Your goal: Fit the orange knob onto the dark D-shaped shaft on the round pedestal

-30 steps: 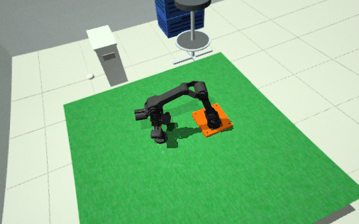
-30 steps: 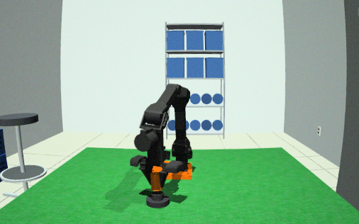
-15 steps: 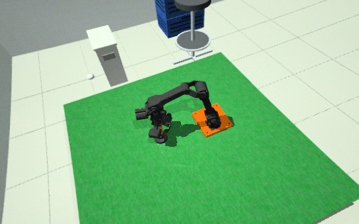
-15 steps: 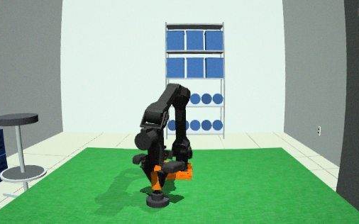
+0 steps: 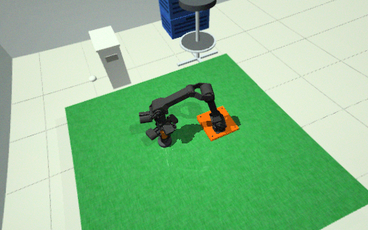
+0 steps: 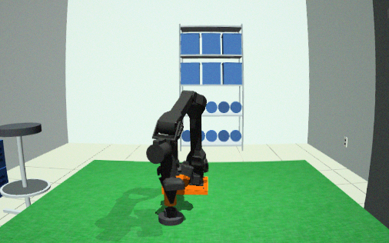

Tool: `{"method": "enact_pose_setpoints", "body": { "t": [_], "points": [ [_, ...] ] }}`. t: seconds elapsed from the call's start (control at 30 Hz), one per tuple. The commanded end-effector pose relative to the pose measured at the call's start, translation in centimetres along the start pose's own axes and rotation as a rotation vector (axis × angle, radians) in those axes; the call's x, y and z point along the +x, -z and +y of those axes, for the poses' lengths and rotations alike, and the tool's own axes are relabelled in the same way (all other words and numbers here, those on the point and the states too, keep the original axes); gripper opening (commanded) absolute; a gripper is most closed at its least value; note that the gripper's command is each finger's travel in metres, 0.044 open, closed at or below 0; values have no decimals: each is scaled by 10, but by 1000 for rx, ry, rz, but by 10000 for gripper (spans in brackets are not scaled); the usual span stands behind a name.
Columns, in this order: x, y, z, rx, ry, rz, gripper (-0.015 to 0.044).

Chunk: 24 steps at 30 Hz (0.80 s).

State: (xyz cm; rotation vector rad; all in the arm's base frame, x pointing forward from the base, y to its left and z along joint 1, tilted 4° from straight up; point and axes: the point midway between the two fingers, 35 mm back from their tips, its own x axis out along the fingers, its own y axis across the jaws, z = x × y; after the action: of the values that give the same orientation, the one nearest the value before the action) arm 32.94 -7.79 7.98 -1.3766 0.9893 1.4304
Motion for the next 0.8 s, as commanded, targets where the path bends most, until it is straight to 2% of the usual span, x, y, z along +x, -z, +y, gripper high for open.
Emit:
{"method": "enact_pose_setpoints", "body": {
  "t": [0.0,0.4,0.77],
  "points": [
    [3,0,0,560,-2,1,0],
    [0,0,-3,1390,-1,2,0],
    [-3,2,-5,1893,0,2,0]
  ]
}}
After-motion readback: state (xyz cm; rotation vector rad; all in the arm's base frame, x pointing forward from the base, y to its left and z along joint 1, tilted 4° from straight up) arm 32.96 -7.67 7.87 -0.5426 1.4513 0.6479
